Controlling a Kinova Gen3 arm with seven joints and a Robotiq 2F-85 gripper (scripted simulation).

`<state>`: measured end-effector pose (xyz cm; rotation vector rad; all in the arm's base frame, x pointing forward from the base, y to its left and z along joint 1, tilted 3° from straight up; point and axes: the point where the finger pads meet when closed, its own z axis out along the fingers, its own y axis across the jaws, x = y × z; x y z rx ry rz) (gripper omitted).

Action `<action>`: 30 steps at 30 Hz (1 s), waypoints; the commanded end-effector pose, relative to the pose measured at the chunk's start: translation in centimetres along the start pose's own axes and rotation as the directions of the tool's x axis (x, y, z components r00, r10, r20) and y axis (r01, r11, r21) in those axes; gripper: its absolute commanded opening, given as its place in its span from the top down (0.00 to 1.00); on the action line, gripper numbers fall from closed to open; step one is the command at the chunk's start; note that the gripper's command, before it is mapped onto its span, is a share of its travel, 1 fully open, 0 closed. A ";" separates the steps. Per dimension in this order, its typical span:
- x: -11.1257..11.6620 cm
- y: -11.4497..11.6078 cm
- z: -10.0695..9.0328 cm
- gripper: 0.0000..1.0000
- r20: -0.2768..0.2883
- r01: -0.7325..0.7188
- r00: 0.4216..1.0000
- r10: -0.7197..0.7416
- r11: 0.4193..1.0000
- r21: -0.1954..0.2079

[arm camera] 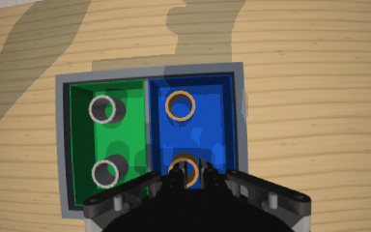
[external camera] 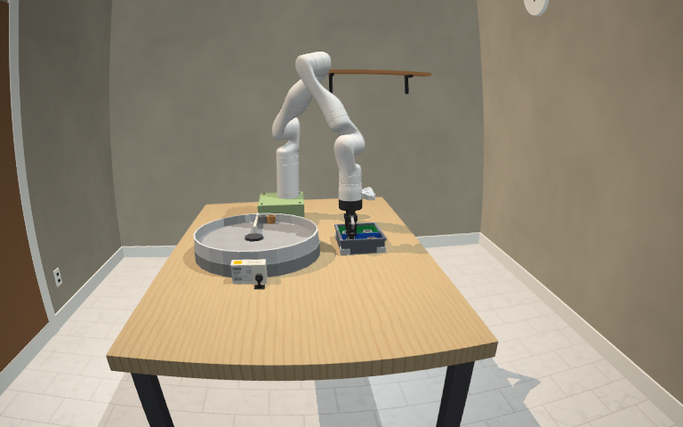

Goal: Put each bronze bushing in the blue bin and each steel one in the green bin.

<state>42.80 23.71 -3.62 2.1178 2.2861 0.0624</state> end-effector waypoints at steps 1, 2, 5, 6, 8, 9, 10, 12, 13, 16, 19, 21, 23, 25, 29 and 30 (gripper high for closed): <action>0.0 0.1 -0.1 0.84 -0.001 0.000 1.000 0.000 1.000 -0.002; 0.0 0.1 -0.1 0.84 -0.001 0.000 1.000 0.000 1.000 -0.002; 0.0 0.1 -0.1 0.84 -0.001 0.000 1.000 0.000 1.000 -0.002; 0.0 0.1 -0.1 0.84 -0.001 0.000 1.000 0.000 1.000 -0.002; 0.0 0.1 -0.1 0.84 -0.001 0.000 1.000 0.000 1.000 -0.002; 0.0 0.1 -0.1 0.84 -0.001 0.000 1.000 0.000 1.000 -0.002; 0.0 0.1 -0.1 0.84 -0.001 0.000 1.000 0.000 1.000 -0.002; 0.0 0.1 -0.1 0.84 -0.001 0.000 1.000 0.000 1.000 -0.002; 0.0 0.1 -0.1 0.84 -0.001 0.000 1.000 0.000 1.000 -0.002; 0.0 0.1 -0.3 0.84 -0.001 0.000 1.000 0.000 1.000 -0.002; 0.1 0.2 -0.6 0.84 -0.001 0.000 1.000 0.000 1.000 -0.002; 0.1 0.2 -0.6 0.84 -0.001 0.000 1.000 0.000 1.000 -0.002; 0.1 0.2 -0.6 0.84 -0.001 0.000 1.000 0.000 1.000 -0.002; 0.1 0.2 -0.6 0.84 -0.001 0.000 1.000 0.000 1.000 -0.002; 0.1 0.2 -0.6 0.84 -0.001 0.000 1.000 0.000 1.000 -0.002; 0.1 0.2 -0.6 0.84 -0.001 0.000 1.000 0.000 1.000 -0.002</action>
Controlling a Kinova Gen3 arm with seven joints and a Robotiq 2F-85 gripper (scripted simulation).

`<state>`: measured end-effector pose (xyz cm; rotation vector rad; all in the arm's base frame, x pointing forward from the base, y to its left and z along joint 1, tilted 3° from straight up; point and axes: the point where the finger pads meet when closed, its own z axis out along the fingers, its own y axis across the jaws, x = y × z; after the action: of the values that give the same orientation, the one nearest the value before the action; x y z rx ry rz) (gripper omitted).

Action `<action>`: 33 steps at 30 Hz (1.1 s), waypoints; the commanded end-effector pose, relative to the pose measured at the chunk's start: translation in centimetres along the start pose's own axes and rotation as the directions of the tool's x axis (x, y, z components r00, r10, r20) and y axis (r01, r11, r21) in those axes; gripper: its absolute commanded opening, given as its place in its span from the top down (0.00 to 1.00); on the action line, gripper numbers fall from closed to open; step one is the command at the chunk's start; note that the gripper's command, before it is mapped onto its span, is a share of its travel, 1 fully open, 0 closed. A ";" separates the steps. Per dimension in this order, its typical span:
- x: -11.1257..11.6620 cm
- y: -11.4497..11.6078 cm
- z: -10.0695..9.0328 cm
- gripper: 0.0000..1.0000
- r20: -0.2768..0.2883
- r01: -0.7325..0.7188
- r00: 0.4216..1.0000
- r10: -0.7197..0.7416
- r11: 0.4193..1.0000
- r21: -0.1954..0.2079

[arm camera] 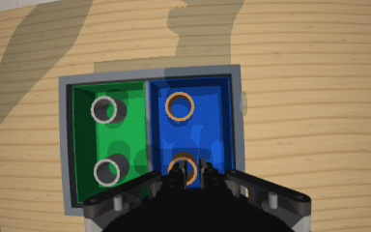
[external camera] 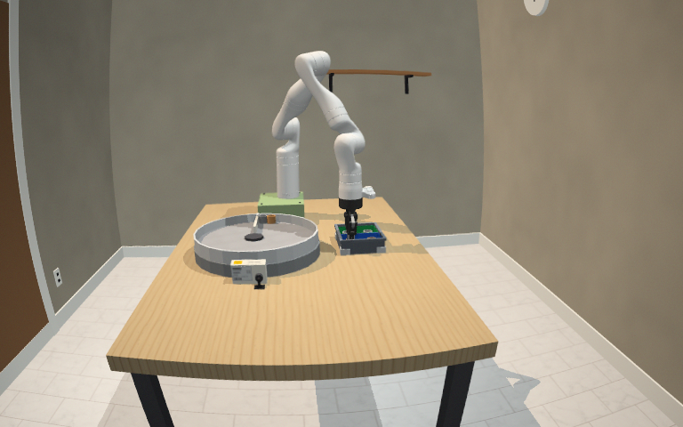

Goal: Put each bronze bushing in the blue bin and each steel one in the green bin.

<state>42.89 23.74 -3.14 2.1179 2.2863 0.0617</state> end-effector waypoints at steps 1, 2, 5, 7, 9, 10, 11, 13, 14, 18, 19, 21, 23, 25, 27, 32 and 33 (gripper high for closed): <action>0.0 0.1 -0.2 0.84 -0.001 0.000 1.000 0.000 1.000 -0.002; 0.0 0.1 -0.3 0.84 -0.001 0.000 1.000 0.000 1.000 -0.002; 0.0 0.1 -0.4 0.84 -0.001 0.000 1.000 0.000 1.000 -0.002; 0.0 0.1 -0.4 0.84 -0.001 0.000 1.000 0.000 1.000 -0.002; 0.0 0.1 -0.5 0.84 -0.001 0.000 1.000 0.000 1.000 -0.002; 0.0 0.1 -0.6 0.84 -0.001 0.000 1.000 0.000 1.000 -0.002; 0.0 0.1 -0.6 0.84 -0.001 0.000 1.000 0.000 1.000 -0.002; 0.0 0.1 -0.7 0.84 -0.001 0.000 1.000 0.000 1.000 -0.002; 0.0 0.1 -0.7 0.84 -0.001 0.000 1.000 0.000 1.000 -0.002; 0.0 0.1 -0.7 0.84 -0.001 0.000 1.000 0.000 1.000 -0.002; 0.0 0.1 -0.7 0.84 -0.001 0.000 1.000 0.000 1.000 -0.002; 0.0 0.1 -0.8 0.84 -0.001 0.000 1.000 0.000 1.000 -0.002; 0.0 0.1 -0.9 0.84 -0.001 0.000 1.000 0.000 1.000 -0.002; 0.0 0.1 -1.0 0.84 -0.001 0.000 1.000 0.000 1.000 -0.002; 0.0 0.1 -1.0 0.84 -0.001 0.000 1.000 0.000 1.000 -0.002; 0.0 0.1 -1.2 0.84 -0.001 0.000 1.000 0.000 1.000 -0.002; 0.0 0.1 -1.2 0.84 -0.001 0.000 1.000 0.000 1.000 -0.002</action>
<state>42.79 23.71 -2.14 2.1179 2.2870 0.0599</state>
